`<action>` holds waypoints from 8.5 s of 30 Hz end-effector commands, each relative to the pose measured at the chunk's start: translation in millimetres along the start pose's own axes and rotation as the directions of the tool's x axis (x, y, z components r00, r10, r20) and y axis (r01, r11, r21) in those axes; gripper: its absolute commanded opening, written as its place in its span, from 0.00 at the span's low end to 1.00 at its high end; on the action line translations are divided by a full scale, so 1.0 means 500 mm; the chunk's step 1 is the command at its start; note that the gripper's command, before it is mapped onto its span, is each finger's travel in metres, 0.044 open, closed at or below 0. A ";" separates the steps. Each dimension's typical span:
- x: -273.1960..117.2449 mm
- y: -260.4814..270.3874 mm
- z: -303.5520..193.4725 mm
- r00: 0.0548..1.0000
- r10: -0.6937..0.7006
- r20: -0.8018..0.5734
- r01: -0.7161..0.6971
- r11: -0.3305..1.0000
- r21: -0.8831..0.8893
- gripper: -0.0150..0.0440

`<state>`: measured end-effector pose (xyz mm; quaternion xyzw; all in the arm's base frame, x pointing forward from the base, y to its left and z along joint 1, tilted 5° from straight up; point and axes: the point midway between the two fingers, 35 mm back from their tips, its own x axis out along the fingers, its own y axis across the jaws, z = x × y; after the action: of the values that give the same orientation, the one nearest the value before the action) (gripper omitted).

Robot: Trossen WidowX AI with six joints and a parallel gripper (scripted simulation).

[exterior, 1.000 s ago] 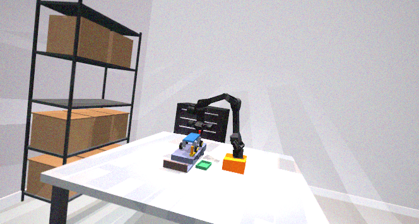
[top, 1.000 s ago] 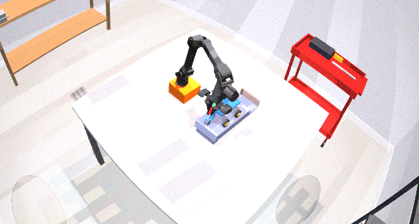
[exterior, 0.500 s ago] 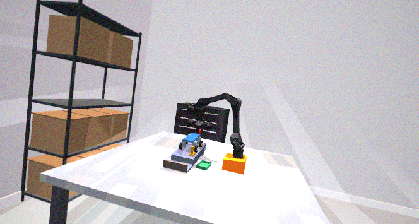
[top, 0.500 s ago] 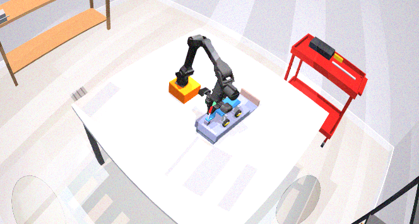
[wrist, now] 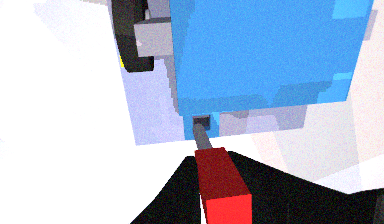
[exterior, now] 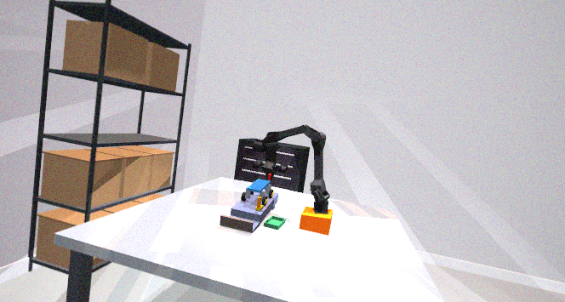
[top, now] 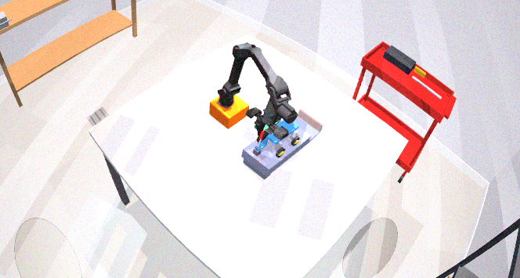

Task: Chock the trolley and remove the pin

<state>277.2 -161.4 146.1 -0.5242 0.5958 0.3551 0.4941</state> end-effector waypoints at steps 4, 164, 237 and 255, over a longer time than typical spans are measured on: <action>-0.011 -0.003 -0.006 1.000 -0.009 -0.007 0.009 1.000 0.008 0.25; -0.064 0.163 0.411 0.998 -0.014 0.069 0.032 0.964 -0.265 0.25; 0.039 0.214 0.406 0.991 0.006 0.135 0.135 0.075 -0.988 0.25; 0.117 0.220 0.391 0.991 0.006 0.132 0.131 0.075 -0.989 0.30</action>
<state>216.5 30.9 32.9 -0.7278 0.1468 0.6677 0.0543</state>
